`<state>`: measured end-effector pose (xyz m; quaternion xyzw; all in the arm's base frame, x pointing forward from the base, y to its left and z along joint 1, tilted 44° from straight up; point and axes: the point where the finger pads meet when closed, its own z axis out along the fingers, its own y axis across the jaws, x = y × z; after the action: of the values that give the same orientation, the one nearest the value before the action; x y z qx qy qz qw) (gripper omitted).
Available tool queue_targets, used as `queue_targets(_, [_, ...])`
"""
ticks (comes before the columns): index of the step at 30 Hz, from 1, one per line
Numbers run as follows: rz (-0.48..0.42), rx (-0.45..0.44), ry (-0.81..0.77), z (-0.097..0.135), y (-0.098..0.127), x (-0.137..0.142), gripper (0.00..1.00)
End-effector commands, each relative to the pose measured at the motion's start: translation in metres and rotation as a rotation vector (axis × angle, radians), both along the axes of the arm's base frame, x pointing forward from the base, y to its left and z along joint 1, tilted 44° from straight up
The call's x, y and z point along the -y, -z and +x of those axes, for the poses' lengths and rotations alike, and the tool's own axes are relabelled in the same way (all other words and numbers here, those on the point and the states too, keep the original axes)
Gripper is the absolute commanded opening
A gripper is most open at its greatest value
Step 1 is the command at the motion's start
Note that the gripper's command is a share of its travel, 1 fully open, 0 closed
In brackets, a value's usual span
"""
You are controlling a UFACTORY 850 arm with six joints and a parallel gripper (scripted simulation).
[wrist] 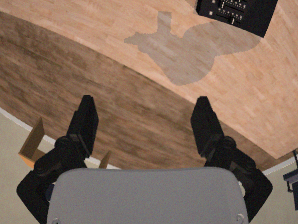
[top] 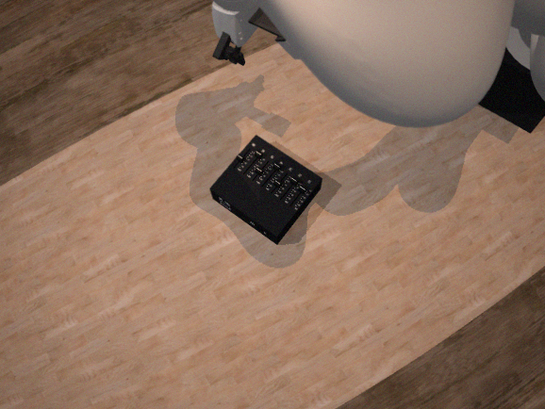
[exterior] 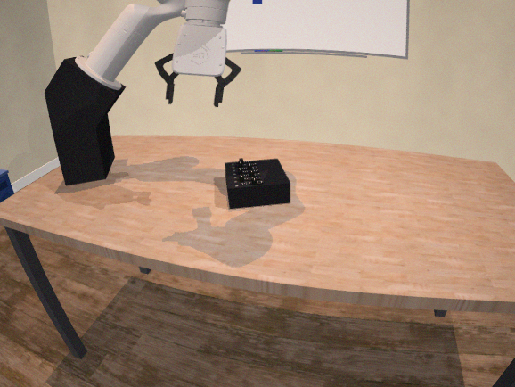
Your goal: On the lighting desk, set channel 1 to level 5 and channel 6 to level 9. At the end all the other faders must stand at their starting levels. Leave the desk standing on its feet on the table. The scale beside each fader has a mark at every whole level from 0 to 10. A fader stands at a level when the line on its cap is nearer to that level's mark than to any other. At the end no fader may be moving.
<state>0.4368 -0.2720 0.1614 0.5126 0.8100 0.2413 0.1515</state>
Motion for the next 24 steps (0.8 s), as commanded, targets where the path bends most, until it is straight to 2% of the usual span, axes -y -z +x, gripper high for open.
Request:
queue_targets(1, [0.100, 0.014, 0.115, 0.035, -0.013, -0.050, 1.00])
queue_targets(2, [0.100, 0.014, 0.115, 0.035, -0.013, -0.050, 1.00])
queue_targets(3, [0.168, 0.018, 0.174, 0.049, -0.019, -0.077, 1.00])
queue_targets(6, [0.168, 0.018, 0.174, 0.051, -0.020, -0.080, 1.00])
queue_targets(7, [0.229, 0.019, 0.227, 0.063, -0.026, -0.107, 1.00])
queue_targets(9, [0.229, 0.019, 0.227, 0.063, -0.026, -0.107, 1.00])
queue_targets(10, [0.280, 0.018, 0.269, 0.072, -0.032, -0.129, 1.00])
queue_targets(11, [0.280, 0.018, 0.269, 0.072, -0.032, -0.129, 1.00])
queue_targets(12, [0.321, 0.017, 0.302, 0.078, -0.036, -0.146, 1.00])
queue_targets(13, [0.321, 0.017, 0.302, 0.078, -0.036, -0.146, 1.00])
queue_targets(14, [0.349, 0.015, 0.325, 0.082, -0.039, -0.158, 1.00])
queue_targets(17, [0.372, 0.013, 0.343, 0.085, -0.041, -0.168, 1.00])
queue_targets(24, [0.373, 0.013, 0.344, 0.085, -0.041, -0.168, 1.00])
